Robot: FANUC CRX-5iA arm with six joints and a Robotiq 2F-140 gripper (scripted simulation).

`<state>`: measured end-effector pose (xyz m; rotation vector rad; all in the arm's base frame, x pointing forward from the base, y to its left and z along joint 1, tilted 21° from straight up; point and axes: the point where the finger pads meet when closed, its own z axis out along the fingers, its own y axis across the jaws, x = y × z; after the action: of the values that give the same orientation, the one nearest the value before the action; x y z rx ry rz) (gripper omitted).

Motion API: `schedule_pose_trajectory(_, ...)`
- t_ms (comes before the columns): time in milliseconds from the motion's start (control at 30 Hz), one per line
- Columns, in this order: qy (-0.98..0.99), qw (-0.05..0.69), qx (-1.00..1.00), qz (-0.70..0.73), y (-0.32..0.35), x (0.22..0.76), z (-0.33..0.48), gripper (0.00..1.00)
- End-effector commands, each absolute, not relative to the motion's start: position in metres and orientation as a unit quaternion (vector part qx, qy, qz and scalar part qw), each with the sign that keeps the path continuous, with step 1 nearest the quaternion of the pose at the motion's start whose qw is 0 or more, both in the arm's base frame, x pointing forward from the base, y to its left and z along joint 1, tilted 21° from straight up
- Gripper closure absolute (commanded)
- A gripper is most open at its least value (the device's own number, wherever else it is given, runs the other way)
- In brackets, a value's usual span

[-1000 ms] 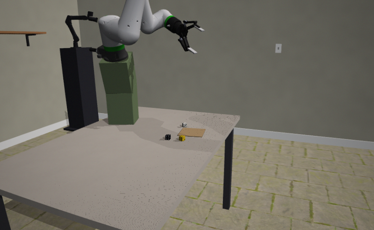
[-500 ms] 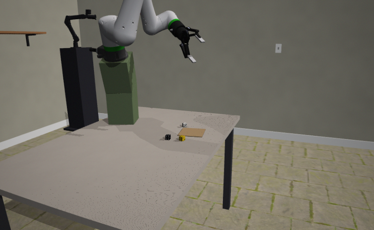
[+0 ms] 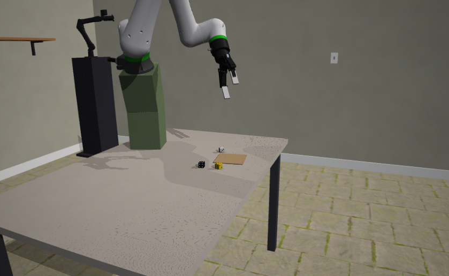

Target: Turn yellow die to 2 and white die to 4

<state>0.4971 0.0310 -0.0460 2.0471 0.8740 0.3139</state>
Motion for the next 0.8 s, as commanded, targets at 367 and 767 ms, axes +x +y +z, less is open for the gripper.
schedule_pose_trajectory(367,0.191,0.293,0.935,0.064,-0.101,0.488,-0.124,0.0)
schedule_pose_trajectory(767,0.064,0.199,0.976,0.06,-0.172,0.469,-0.155,0.0)
